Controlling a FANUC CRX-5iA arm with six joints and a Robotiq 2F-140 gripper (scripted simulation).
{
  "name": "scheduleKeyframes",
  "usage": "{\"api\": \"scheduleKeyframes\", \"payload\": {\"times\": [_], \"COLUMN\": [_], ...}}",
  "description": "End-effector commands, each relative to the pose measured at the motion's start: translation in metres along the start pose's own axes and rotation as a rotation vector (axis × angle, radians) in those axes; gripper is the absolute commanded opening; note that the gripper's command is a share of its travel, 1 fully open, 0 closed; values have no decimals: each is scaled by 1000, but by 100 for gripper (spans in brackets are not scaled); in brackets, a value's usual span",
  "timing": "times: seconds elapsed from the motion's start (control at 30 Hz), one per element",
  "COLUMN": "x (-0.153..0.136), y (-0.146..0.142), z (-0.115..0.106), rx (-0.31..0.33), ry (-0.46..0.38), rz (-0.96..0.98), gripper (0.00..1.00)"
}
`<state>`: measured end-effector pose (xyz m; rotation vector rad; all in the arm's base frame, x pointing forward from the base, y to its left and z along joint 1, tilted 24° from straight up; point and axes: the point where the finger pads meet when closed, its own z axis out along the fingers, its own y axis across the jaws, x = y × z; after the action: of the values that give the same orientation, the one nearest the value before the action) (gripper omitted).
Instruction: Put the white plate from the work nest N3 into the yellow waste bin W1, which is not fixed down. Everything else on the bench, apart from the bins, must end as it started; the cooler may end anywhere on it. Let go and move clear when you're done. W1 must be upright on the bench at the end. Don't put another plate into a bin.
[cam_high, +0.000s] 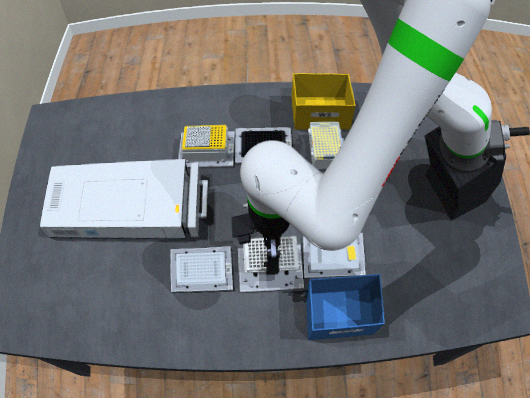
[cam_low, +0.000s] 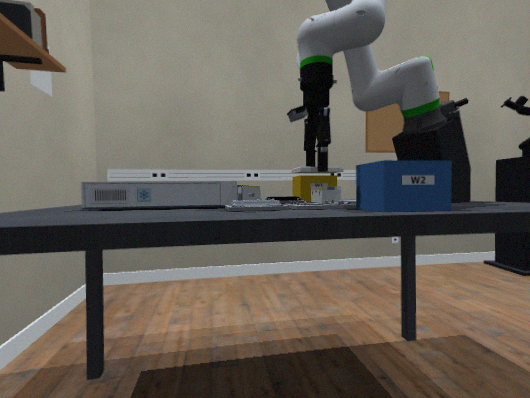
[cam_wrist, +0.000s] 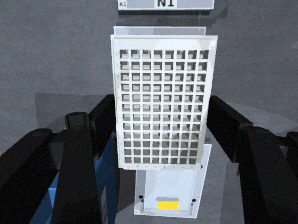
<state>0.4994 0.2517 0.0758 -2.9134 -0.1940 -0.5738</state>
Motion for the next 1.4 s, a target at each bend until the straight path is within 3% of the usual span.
{"api": "scheduleKeyframes", "payload": {"times": [0.0,0.8,1.1,1.37], "x": [1,1,1,-7], "y": [0,0,0,20], "z": [-5,-35,-35,-35], "rx": [1,0,0,0], "ry": [1,1,1,1], "rz": [0,0,0,26], "gripper": [10,10,10,10]}}
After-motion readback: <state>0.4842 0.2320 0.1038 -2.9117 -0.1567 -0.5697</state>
